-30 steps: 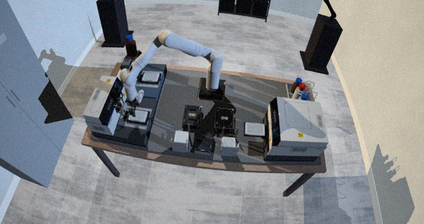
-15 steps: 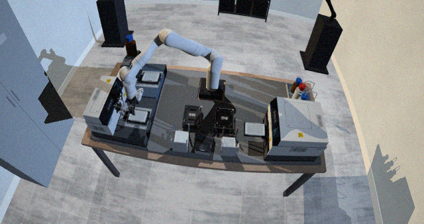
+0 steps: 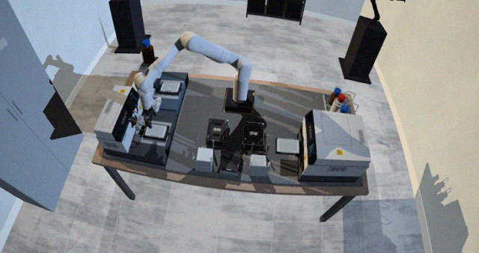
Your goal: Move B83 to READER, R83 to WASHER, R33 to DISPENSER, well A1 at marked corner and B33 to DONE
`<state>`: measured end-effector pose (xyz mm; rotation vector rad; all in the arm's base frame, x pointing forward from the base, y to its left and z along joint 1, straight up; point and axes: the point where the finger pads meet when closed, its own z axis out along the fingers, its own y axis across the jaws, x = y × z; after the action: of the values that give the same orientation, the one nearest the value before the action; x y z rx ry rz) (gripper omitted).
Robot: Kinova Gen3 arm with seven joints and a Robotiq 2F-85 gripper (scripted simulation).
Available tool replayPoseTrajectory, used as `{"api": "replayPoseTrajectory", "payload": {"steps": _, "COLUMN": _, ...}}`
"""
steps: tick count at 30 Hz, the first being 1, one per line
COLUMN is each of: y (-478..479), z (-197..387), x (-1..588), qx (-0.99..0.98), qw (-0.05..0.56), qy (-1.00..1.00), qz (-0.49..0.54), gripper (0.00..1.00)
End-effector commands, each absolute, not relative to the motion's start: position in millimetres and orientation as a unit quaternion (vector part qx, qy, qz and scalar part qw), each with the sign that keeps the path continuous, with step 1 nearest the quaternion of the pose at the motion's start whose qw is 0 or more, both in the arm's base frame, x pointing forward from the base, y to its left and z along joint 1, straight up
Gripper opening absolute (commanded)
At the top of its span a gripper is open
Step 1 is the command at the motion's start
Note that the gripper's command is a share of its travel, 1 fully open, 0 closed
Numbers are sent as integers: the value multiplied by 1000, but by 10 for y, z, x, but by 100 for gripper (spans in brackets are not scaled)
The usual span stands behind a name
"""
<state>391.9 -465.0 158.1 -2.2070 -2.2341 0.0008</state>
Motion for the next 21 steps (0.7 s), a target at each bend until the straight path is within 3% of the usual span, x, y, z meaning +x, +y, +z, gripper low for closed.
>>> {"api": "replayPoseTrajectory", "payload": {"steps": 1, "y": -4653, "z": 1634, "x": 3923, "qx": -703, "qw": -1, "qy": -711, "qz": 0, "gripper": 100}}
{"api": "replayPoseTrajectory", "payload": {"steps": 21, "y": -4653, "z": 1861, "x": 3922, "qx": -703, "qw": -1, "qy": -711, "qz": 0, "gripper": 100}}
